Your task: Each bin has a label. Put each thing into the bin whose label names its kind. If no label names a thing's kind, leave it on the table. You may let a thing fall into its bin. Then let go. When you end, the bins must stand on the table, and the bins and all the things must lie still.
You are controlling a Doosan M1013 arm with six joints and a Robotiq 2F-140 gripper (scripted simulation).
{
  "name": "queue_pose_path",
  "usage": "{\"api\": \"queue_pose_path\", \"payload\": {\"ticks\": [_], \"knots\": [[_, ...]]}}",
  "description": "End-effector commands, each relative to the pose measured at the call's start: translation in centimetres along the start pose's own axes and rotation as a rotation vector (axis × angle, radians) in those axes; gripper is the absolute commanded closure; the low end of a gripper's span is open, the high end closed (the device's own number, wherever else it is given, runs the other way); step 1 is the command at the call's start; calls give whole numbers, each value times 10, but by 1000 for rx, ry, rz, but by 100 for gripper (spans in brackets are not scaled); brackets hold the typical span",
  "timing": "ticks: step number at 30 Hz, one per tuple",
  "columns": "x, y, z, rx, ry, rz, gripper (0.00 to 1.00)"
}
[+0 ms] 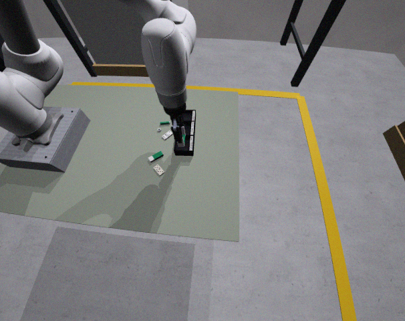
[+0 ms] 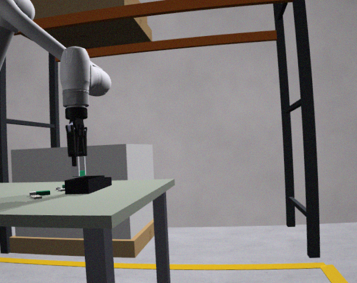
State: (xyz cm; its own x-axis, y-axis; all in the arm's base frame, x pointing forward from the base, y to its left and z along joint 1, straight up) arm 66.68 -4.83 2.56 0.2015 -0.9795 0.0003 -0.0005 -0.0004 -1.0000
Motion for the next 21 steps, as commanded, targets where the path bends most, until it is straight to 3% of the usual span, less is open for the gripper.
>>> {"api": "queue_pose_path", "payload": {"ticks": [1,3,4,21], "knots": [[0,0,0,0,0,0,71],[0,0,0,0,0,0,71],[0,0,0,0,0,0,59],[0,0,0,0,0,0,59]]}}
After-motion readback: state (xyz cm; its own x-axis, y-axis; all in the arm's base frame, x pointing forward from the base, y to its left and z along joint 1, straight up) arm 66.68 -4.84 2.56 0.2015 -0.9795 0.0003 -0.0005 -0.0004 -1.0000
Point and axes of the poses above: the point where the finger pads meet when closed, its own y axis out along the fingers, its own x axis across the jaws, z = x × y, the point moved 3 cm from there along -y, back along the fingers, and after that the axes turned 13 degrees about -y, right-handed, at the moved point
